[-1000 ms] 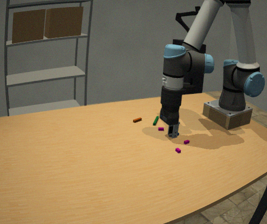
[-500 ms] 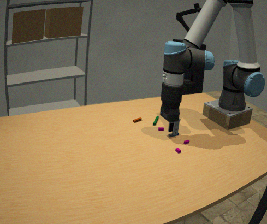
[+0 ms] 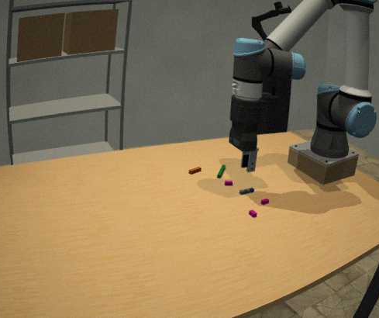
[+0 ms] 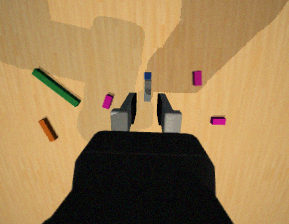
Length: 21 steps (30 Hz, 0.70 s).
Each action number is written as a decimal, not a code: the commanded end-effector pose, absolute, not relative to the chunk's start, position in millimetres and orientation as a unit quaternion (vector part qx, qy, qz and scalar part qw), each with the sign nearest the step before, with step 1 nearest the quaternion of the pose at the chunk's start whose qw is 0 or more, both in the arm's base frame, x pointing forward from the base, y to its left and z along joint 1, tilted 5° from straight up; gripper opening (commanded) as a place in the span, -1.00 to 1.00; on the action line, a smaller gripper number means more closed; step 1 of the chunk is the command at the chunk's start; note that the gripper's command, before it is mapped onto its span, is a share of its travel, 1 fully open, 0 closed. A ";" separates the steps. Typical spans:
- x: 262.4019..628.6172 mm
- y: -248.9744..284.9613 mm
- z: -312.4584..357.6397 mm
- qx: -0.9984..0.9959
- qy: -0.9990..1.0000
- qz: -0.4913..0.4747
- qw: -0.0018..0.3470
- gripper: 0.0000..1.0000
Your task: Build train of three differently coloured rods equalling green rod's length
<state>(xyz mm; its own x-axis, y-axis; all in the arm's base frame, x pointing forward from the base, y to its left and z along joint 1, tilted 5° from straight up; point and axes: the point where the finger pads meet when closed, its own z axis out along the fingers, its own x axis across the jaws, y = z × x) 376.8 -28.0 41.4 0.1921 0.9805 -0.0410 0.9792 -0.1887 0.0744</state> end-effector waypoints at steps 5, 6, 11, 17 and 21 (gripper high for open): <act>375.3 -26.8 62.2 0.771 0.636 0.008 0.042 0.07; 375.2 -26.8 62.6 0.771 0.636 0.008 0.042 0.07; 375.2 -26.7 62.9 0.771 0.636 0.008 0.042 1.00; 375.2 -26.7 62.9 0.771 0.636 0.008 0.042 1.00; 375.2 -26.7 62.9 0.771 0.636 0.008 0.042 1.00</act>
<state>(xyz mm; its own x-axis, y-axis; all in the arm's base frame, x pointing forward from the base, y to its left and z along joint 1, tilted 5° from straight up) 374.9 -26.6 62.4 0.1921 0.9805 -0.0409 0.9792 -0.1888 0.0740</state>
